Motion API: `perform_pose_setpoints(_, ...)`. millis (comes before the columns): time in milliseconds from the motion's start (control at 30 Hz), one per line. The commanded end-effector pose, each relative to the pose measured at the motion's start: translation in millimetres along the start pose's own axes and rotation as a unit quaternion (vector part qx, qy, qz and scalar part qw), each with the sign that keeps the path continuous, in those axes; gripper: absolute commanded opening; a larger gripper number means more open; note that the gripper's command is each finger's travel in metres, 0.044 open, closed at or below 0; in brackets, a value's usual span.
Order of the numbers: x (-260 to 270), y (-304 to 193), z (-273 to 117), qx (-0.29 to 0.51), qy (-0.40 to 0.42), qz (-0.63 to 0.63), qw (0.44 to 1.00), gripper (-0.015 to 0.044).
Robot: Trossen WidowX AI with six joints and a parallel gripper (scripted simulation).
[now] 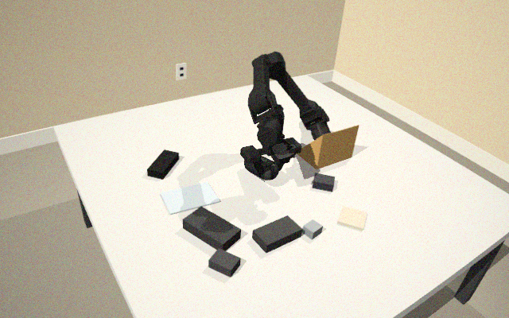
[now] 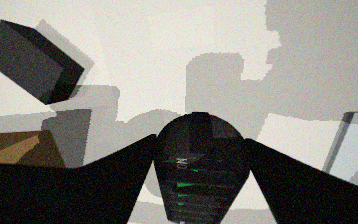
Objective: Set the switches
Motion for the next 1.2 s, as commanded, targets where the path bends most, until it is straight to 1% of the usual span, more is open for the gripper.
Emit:
perform_pose_setpoints(0,0,-1,6,0.008,0.0,-0.004,1.0,0.0338)
perform_pose_setpoints(1167,2,9,31,0.009,0.0,-0.004,1.0,0.0338)
Point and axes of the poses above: the point midway between the two fingers, 35 mm back from their tips, its own z axis out along the fingers, its own x axis across the jaws, y = z × x, the point moved 3 cm from there along -z, back along the fingers, and after that the axes turned 11 degrees about z, right-handed, at the moved point
